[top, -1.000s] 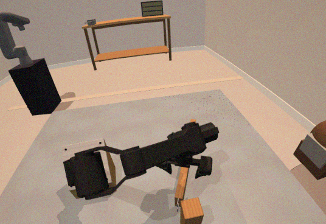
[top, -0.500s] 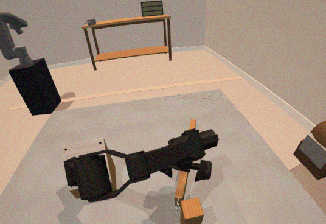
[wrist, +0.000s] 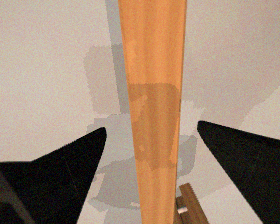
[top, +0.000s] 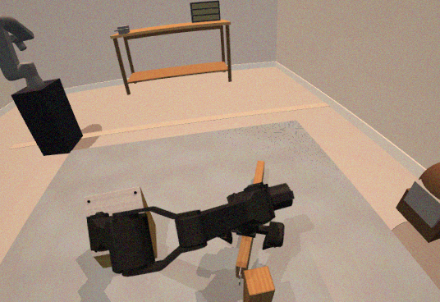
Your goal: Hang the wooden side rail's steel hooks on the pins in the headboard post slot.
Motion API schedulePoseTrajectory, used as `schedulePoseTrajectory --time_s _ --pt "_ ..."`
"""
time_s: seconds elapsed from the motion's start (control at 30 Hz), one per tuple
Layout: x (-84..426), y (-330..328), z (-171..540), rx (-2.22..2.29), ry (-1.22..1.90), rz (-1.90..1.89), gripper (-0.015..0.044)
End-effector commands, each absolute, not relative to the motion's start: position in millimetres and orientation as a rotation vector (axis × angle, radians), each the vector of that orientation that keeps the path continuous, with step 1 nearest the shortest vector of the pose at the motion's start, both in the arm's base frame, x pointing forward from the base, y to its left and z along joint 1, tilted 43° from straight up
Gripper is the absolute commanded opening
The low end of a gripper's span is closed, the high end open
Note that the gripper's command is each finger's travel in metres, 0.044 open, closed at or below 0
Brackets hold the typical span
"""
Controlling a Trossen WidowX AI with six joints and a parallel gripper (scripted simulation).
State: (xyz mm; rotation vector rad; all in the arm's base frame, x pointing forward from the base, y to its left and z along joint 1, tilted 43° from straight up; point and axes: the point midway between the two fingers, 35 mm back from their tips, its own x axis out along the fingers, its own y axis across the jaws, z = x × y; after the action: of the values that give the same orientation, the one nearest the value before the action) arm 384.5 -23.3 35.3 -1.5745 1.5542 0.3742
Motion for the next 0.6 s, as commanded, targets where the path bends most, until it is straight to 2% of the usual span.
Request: schedulePoseTrajectory --time_s 0.0,0.17,0.57 --pt "384.4 -29.3 29.1 -1.582 1.559 0.377 0.0440" --pt "384.7 -32.0 26.5 -1.583 1.559 0.377 0.0440" --pt "384.7 -32.0 26.5 -1.583 1.559 0.377 0.0125"
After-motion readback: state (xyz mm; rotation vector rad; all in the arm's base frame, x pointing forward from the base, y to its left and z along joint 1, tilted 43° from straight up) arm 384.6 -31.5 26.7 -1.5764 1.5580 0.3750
